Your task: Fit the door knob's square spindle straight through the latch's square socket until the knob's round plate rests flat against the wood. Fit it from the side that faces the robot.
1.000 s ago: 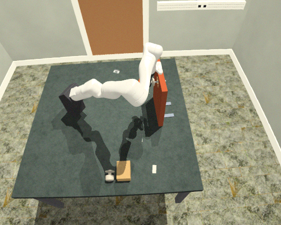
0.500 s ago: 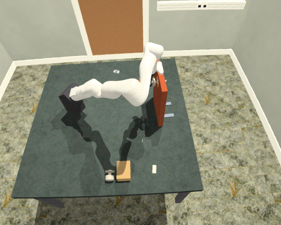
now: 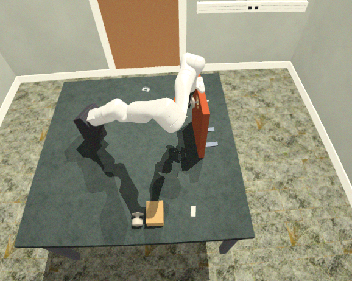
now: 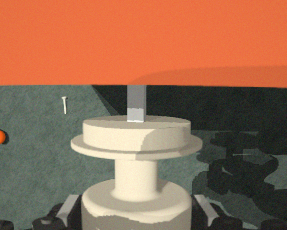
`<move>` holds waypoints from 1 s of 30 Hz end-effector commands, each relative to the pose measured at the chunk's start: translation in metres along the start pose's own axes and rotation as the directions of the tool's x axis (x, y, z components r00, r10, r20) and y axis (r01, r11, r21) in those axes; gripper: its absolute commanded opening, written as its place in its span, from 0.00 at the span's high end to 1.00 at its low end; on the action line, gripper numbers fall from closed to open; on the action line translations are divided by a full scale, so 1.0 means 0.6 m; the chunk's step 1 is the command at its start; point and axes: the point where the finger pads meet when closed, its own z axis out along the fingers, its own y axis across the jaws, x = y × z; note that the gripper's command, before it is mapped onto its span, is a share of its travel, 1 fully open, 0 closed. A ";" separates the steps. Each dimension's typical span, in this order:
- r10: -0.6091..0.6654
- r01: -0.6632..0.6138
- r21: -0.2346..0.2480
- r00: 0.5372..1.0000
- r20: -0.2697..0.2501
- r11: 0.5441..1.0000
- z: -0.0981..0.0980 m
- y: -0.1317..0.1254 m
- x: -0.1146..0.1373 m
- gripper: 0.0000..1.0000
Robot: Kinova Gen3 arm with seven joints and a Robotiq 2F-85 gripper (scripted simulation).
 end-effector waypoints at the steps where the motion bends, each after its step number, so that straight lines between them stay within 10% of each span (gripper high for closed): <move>1: 0.000 0.000 0.001 1.000 -0.001 1.000 -0.001 -0.001 0.002 0.37; 30: 0.000 0.000 0.001 1.000 -0.001 1.000 -0.002 -0.001 0.013 0.37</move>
